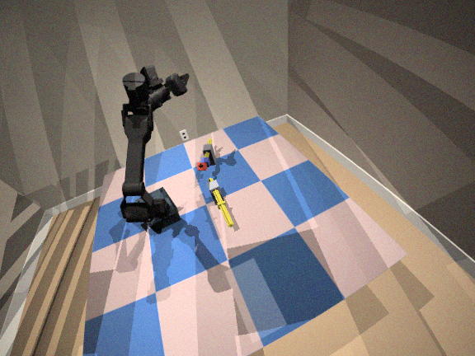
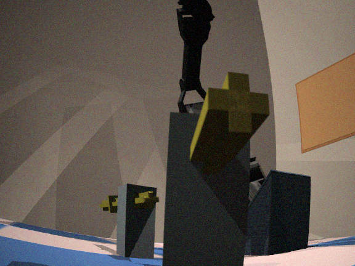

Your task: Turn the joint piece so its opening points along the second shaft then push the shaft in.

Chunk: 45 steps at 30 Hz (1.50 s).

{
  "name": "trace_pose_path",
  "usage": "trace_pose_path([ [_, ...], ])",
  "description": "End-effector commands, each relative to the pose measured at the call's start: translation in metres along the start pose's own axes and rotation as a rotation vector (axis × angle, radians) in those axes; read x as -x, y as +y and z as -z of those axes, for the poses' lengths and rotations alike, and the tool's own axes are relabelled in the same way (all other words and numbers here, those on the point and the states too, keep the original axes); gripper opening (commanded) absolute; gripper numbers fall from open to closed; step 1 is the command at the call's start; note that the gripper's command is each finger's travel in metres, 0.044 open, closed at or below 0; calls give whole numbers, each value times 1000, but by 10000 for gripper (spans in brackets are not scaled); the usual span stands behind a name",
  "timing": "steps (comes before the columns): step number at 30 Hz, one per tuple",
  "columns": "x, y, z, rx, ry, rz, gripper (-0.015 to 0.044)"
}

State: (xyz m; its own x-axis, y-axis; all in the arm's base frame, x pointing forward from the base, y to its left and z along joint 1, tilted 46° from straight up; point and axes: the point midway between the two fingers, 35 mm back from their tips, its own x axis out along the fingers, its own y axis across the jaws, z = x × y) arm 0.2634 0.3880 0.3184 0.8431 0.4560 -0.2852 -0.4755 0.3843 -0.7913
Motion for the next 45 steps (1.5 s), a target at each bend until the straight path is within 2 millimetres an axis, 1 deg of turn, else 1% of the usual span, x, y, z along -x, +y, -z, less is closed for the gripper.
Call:
trace_pose_path([
  [1,0,0,0,0,0,0,426],
  [2,0,0,0,0,0,0,440],
  [5,-4,7,7,-21,30,-23,440],
  [15,-26,52,62,-167,256,-149,440],
  [24,-31,86,115,-301,496,-210,440],
  [34,-22,114,174,-443,790,-209,440],
  [45,3,132,232,-572,1127,-117,440],
])
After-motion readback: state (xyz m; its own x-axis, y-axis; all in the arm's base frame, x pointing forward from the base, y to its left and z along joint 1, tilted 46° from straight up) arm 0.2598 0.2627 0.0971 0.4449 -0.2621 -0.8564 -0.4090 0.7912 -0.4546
